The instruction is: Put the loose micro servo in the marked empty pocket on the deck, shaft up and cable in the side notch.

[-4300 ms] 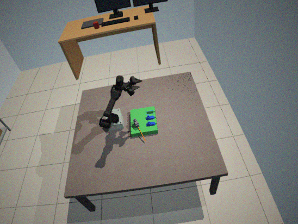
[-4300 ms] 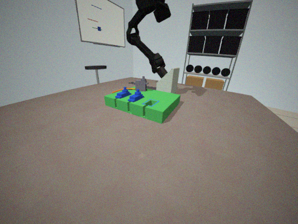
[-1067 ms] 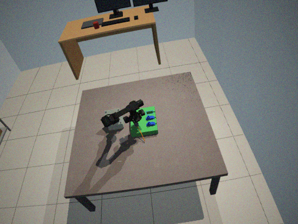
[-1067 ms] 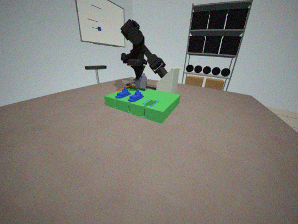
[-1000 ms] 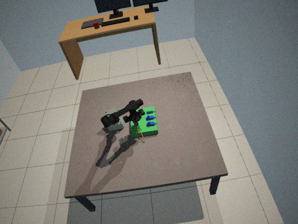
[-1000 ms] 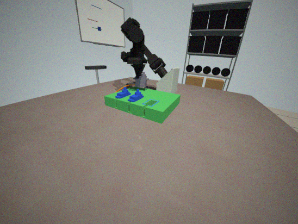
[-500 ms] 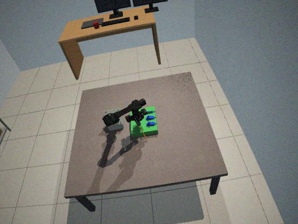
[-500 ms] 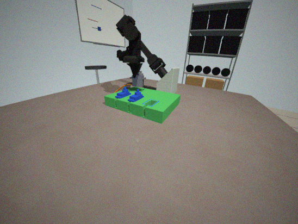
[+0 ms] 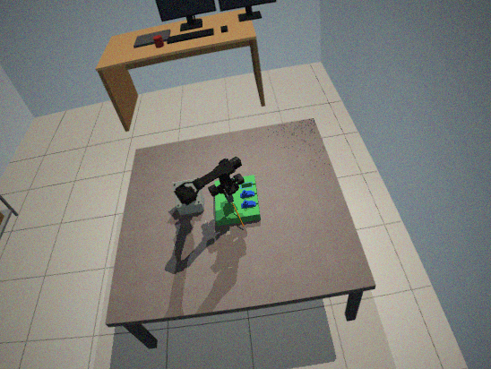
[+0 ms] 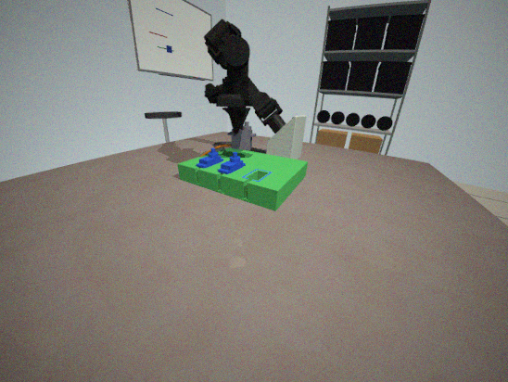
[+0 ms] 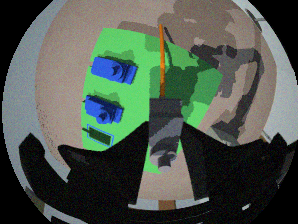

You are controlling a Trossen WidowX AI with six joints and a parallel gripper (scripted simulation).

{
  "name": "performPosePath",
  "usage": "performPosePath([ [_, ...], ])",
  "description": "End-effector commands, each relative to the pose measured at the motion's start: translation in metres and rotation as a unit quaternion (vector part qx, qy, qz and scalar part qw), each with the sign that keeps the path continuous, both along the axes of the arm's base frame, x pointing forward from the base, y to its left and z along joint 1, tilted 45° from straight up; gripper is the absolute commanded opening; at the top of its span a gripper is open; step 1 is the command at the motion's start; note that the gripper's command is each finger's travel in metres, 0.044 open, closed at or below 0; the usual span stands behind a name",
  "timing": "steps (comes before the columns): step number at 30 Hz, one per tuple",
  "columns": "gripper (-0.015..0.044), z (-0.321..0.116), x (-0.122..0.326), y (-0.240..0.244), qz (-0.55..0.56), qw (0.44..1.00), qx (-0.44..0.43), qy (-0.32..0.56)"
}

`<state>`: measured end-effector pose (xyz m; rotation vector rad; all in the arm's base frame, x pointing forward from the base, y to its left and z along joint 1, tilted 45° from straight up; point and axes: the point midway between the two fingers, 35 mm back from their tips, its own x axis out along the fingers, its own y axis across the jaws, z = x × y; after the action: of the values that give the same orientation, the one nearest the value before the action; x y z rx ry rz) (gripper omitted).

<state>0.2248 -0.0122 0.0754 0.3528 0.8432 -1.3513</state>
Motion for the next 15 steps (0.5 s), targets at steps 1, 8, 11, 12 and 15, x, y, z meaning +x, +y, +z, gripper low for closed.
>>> performPosePath([
  [1, 0.0000, -0.011, 0.001, 0.013, 0.000, 1.000, 0.003, -0.002],
  [8, 0.0000, -0.035, 0.002, 0.036, 0.000, 1.000, 0.004, -0.002],
  [11, 0.0000, -0.045, 0.003, 0.046, 0.000, 1.000, 0.004, -0.002],
  [12, 0.0000, -0.048, 0.003, 0.050, 0.000, 1.000, 0.004, -0.002],
  [15, 0.0000, -0.058, 0.003, 0.060, 0.000, 1.000, 0.005, -0.002],
])
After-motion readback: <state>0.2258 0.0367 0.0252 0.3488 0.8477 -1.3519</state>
